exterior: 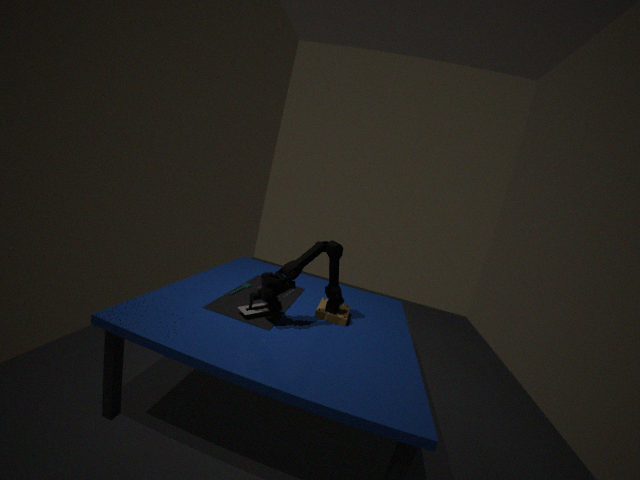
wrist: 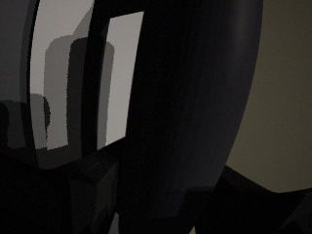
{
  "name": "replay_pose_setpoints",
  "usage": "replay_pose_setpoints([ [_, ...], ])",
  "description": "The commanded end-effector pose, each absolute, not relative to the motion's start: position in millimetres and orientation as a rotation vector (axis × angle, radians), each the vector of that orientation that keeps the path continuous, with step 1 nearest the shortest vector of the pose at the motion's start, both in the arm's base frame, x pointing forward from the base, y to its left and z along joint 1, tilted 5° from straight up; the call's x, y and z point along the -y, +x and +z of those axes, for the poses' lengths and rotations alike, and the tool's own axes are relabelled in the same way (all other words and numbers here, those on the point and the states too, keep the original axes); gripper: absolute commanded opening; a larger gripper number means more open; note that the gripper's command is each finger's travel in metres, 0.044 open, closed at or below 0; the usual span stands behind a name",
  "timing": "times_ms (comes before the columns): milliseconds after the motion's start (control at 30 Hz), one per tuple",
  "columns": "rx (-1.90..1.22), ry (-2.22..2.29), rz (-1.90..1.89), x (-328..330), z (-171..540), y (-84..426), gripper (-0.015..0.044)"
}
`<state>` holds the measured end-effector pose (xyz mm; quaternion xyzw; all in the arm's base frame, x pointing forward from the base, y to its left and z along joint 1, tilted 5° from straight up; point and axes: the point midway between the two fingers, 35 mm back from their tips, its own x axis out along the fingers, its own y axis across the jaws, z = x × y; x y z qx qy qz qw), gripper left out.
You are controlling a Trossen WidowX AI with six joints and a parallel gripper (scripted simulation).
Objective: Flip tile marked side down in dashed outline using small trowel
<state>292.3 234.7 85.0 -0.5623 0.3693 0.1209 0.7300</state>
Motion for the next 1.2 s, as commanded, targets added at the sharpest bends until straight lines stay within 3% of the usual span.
replay_pose_setpoints([
  [0,-0.808,-1.237,0.255,-235.0,79.5,293.3,0.0000],
  [533,-0.809,-1.237,0.259,-237.4,56.8,294.5,0.0000],
  [900,-0.809,-1.237,0.259,-237.4,56.8,294.5,0.0289],
  [1167,-0.809,-1.237,0.259,-237.4,56.8,294.5,0.0300],
])
